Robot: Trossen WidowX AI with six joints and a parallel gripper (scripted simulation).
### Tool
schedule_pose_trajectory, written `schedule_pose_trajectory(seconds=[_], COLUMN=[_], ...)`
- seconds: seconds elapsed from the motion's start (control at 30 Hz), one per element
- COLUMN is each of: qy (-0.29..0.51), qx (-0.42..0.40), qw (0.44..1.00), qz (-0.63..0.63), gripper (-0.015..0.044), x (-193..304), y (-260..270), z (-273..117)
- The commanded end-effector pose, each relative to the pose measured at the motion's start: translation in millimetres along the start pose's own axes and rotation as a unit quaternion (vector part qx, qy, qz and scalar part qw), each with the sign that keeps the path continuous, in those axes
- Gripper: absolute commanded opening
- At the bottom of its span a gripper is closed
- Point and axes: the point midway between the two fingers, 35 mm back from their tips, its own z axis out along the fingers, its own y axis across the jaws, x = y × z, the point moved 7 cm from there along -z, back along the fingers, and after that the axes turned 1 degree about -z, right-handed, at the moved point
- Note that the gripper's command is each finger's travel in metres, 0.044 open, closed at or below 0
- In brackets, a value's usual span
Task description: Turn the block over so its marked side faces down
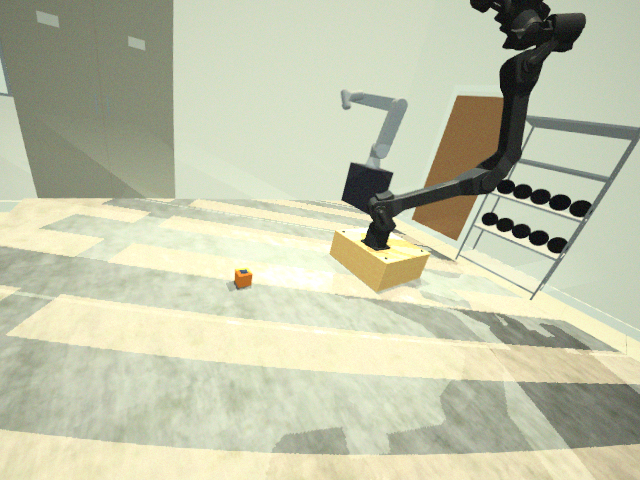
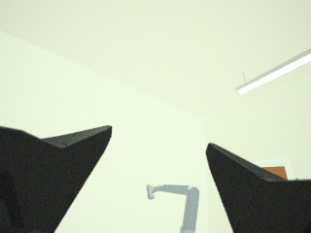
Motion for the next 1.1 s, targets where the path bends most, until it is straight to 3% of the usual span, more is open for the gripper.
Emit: schedule_pose_trajectory(seconds=[0.0, 0.6, 1.07], qy=[0.000, 0.026, 0.093], qx=[-0.002, -0.265, -0.502], qw=[1.000, 0.964, 0.858], qz=[0.000, -0.023, -0.047], gripper=[0.0426, 0.0440, 0.0440], x=[0.0, 28.3, 72.6], y=[1.5, 198.6, 366.0], z=[0.5, 32.8, -15.8])
